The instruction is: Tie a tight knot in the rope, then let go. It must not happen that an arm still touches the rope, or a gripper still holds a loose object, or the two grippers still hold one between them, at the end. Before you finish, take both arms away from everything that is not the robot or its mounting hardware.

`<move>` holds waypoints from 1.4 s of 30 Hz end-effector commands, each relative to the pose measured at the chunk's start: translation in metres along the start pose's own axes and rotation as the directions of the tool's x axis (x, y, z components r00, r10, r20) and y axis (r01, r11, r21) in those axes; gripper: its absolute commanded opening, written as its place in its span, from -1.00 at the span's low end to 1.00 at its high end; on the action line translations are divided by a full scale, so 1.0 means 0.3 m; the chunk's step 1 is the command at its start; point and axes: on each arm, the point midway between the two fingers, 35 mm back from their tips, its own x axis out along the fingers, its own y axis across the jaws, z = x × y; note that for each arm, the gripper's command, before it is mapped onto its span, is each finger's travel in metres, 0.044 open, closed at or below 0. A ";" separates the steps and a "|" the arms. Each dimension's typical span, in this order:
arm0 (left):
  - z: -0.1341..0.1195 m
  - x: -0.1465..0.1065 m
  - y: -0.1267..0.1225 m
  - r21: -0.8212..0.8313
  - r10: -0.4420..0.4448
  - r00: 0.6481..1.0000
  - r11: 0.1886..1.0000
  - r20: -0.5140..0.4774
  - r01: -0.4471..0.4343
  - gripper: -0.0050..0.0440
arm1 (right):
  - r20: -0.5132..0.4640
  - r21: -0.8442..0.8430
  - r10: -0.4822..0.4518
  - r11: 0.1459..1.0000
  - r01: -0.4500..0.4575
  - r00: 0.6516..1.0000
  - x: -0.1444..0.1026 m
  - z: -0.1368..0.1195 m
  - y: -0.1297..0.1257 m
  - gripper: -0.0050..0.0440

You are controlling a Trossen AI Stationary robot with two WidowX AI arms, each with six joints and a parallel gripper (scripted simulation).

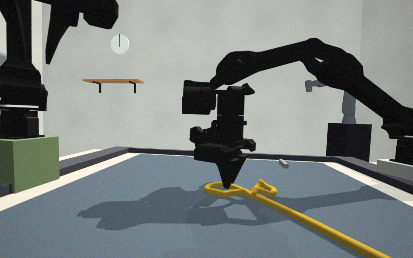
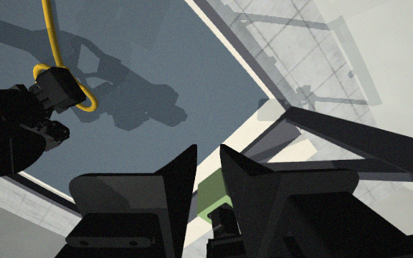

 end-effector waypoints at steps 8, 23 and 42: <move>0.000 -0.015 0.002 -0.003 0.007 1.000 1.000 0.016 -0.007 -0.39 | 0.048 -0.003 0.041 0.999 -0.041 0.998 -0.126 0.013 0.010 -0.59; 0.000 -0.015 0.002 -0.003 0.007 1.000 1.000 0.016 -0.007 -0.39 | 0.056 -0.004 0.048 0.999 -0.048 0.997 -0.159 0.011 0.008 -0.59; 0.000 -0.015 0.002 -0.003 0.007 1.000 1.000 0.016 -0.007 -0.39 | 0.024 -0.003 0.020 1.000 -0.020 1.000 -0.157 -0.035 -0.034 -0.59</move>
